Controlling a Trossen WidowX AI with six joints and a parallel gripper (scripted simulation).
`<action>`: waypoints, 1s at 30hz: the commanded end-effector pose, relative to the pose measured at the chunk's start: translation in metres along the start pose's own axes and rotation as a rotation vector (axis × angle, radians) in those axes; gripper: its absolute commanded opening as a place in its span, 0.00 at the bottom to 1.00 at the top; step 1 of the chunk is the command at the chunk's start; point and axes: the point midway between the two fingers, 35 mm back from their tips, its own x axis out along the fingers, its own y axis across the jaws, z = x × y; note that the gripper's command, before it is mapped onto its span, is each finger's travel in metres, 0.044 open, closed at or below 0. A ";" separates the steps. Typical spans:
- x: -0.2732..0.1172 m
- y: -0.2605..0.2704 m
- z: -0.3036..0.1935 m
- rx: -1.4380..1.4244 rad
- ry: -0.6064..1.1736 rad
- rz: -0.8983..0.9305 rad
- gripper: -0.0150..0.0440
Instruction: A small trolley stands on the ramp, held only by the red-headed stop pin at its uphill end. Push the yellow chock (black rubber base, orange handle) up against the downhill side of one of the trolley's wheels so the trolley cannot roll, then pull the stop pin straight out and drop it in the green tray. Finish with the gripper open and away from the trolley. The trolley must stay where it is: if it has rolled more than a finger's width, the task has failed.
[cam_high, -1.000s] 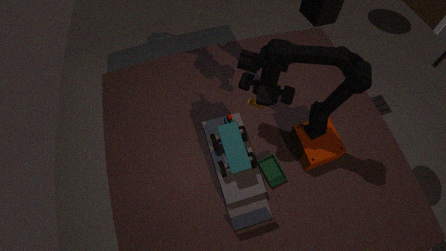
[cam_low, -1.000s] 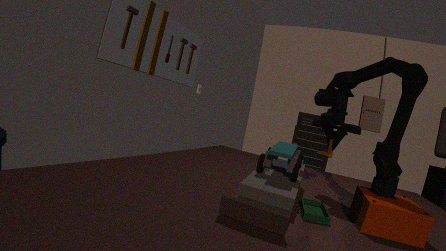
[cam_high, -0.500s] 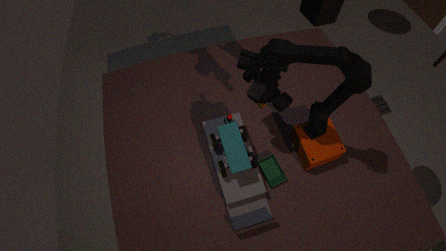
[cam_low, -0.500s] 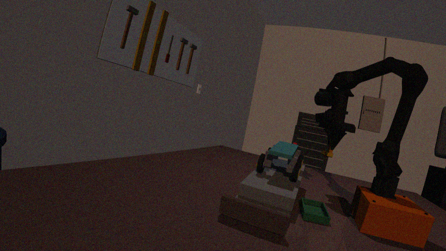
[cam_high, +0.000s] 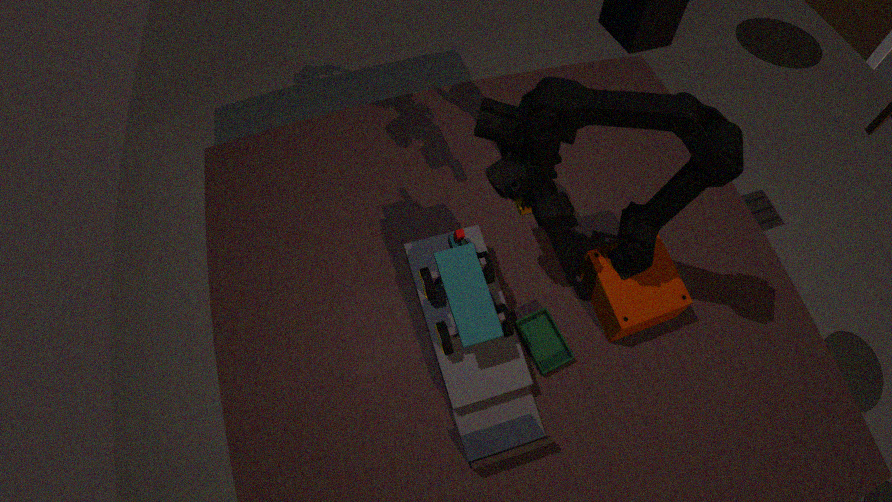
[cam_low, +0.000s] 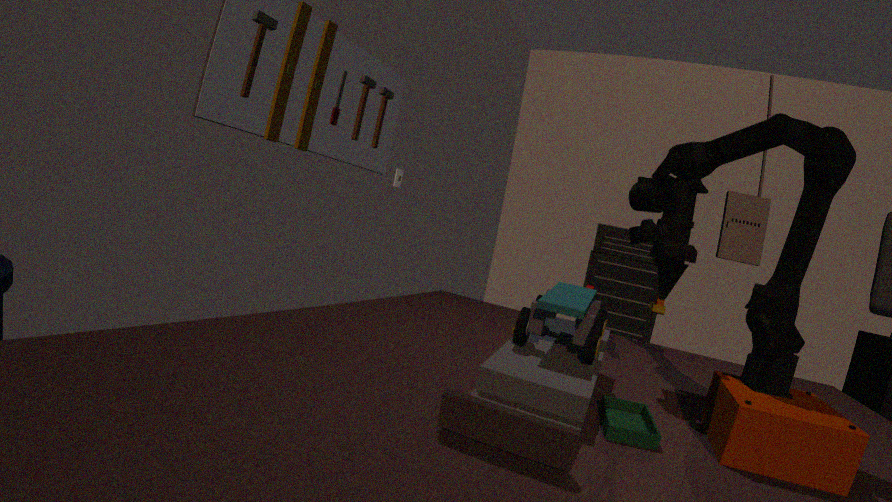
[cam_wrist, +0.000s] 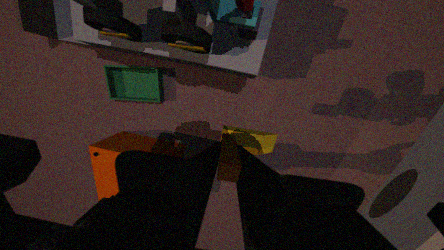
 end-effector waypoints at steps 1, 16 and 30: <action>0.000 0.001 0.000 0.022 0.001 0.003 0.25; 0.006 0.051 0.016 0.048 -0.001 0.008 0.25; 0.010 0.097 0.031 0.048 -0.002 0.013 0.25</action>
